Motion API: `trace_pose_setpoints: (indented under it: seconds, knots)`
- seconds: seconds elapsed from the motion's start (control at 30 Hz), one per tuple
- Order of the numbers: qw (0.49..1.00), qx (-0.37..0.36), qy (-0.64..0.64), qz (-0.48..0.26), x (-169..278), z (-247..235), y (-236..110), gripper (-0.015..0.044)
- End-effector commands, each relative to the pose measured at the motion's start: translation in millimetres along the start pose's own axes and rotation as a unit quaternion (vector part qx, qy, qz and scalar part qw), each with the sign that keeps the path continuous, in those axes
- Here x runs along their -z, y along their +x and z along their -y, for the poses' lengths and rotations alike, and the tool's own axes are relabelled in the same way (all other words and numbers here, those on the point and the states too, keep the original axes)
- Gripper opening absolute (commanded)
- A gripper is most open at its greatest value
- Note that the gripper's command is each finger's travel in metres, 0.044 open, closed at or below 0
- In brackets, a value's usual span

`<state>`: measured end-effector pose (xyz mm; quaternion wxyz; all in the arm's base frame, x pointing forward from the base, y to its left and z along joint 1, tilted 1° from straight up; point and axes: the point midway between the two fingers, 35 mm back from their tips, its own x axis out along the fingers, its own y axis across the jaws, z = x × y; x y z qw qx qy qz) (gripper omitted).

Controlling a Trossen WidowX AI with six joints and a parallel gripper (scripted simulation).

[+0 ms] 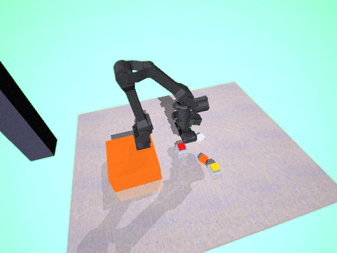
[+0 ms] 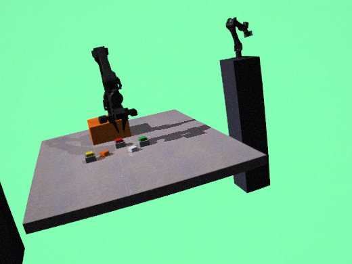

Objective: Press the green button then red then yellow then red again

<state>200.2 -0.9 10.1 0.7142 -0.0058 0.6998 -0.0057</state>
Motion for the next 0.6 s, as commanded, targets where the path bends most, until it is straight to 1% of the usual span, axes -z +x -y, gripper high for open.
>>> trace_pose_setpoints:
  seconds: [0.0, 0.13, 0.23, 0.27, 0.33, 0.4, 0.57]
  knots:
    - [1.0, -0.002, -0.001, 0.007, -28, -36, -16, 0.0204]
    - [1.0, -0.004, -0.001, 0.007, -47, -89, -32, 0.0309]
    - [1.0, -0.006, -0.001, 0.007, -51, -134, -43, 0.0387]
    - [1.0, -0.006, -0.001, 0.007, -51, -149, -47, 0.04]
    - [1.0, -0.008, -0.001, 0.007, -47, -181, -54, 0.04]
    - [1.0, -0.008, -0.001, 0.007, -43, -201, -58, 0.04]
    - [1.0, -0.008, -0.001, 0.007, -42, -204, -59, 0.04]
